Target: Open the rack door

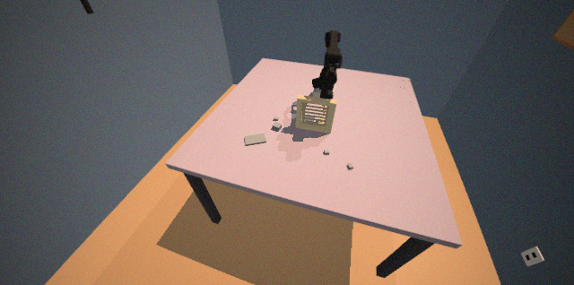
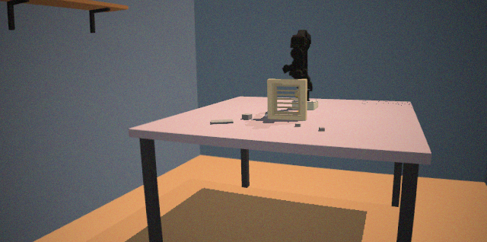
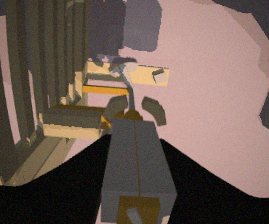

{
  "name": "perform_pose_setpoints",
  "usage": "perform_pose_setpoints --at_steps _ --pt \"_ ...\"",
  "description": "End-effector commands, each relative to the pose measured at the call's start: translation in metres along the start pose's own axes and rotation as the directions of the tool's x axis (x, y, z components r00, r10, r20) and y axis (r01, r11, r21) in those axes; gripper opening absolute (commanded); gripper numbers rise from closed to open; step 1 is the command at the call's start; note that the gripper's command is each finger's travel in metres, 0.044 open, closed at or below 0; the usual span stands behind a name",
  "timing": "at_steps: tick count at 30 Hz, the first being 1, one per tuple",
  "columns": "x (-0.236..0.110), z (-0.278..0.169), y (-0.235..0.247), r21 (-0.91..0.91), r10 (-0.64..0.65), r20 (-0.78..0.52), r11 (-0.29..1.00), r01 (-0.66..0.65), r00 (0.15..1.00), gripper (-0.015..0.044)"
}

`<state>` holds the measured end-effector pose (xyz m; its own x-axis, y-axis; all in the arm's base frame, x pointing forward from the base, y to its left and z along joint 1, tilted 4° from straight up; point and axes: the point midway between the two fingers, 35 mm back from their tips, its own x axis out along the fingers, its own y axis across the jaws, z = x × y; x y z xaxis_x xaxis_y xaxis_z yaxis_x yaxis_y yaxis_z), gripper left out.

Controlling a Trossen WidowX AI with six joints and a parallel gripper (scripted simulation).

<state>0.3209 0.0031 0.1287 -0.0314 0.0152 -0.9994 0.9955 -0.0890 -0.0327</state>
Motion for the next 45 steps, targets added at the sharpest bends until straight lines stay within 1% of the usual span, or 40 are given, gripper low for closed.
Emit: perform_pose_setpoints --at_steps 1,19,32,45 --pt "0.000 0.004 -0.006 -0.071 -0.005 0.004 0.997 0.005 1.000 0.0022" --pt "0.000 0.018 -0.026 -0.400 -0.007 0.005 0.916 0.008 1.000 0.0022" --pt "0.000 0.035 -0.044 -0.589 -0.008 0.006 0.808 0.010 1.000 0.0022" --pt "0.000 0.056 -0.058 -0.734 -0.009 0.008 0.679 0.011 1.000 0.0022"
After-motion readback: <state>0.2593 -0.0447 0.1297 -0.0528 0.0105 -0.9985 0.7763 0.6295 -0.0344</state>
